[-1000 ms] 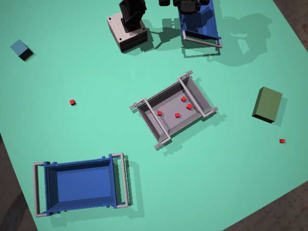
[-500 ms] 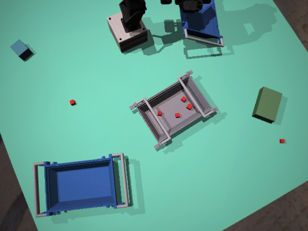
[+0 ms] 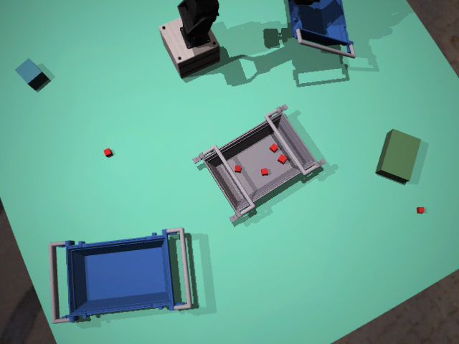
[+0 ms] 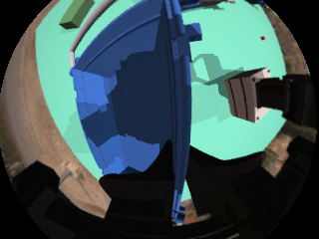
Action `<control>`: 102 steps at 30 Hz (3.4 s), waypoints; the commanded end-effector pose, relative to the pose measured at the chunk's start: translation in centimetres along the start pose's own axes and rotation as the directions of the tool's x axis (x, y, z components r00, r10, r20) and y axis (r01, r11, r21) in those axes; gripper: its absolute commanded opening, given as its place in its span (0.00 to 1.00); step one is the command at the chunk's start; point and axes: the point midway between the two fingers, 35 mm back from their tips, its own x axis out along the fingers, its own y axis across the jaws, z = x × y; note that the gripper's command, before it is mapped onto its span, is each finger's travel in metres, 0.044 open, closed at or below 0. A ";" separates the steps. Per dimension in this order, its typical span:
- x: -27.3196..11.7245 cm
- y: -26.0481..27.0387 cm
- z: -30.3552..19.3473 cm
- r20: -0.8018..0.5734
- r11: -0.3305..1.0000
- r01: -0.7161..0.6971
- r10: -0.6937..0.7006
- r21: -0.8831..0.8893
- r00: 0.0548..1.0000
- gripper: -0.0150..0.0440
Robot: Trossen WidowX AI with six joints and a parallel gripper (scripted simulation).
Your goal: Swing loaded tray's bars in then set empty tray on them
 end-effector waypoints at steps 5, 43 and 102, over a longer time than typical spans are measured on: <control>-3.1 3.0 -0.8 -0.009 0.999 -0.037 0.037 0.000 0.999 0.25; -6.2 6.1 -1.6 -0.009 0.999 -0.039 0.039 0.000 0.999 0.25; -6.1 6.3 14.4 0.004 0.933 -0.034 0.035 0.359 0.999 0.25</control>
